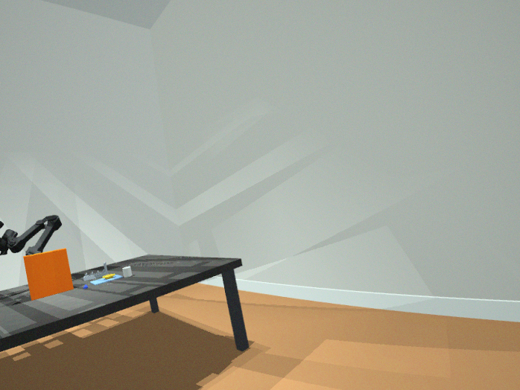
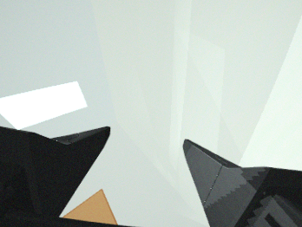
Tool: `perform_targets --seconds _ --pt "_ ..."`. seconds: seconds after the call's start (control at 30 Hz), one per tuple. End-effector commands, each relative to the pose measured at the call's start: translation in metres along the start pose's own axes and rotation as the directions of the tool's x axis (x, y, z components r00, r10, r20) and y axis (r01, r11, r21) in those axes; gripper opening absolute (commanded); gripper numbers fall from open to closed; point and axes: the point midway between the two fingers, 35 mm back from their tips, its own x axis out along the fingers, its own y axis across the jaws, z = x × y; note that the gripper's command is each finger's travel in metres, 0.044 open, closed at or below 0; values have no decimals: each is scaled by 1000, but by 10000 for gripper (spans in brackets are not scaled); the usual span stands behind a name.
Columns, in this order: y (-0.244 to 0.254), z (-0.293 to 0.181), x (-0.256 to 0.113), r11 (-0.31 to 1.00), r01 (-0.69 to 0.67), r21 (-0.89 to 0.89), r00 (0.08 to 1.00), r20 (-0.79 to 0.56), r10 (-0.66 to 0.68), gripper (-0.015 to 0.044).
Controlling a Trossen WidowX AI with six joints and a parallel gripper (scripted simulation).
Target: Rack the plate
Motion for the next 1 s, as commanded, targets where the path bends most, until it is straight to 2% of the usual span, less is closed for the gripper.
perform_targets --seconds 0.0,0.13,0.47,0.7,0.97 --pt "0 0 0 1000 2 0 1000 1 -2 400" --pt "-9 9 -8 999 50 6 998 32 -50 400" --pt "-58 57 -50 955 296 -17 940 183 -288 400" --pt "-86 93 -98 872 488 -33 836 305 -456 400" --pt "-105 128 -166 728 685 -18 663 430 -613 400"
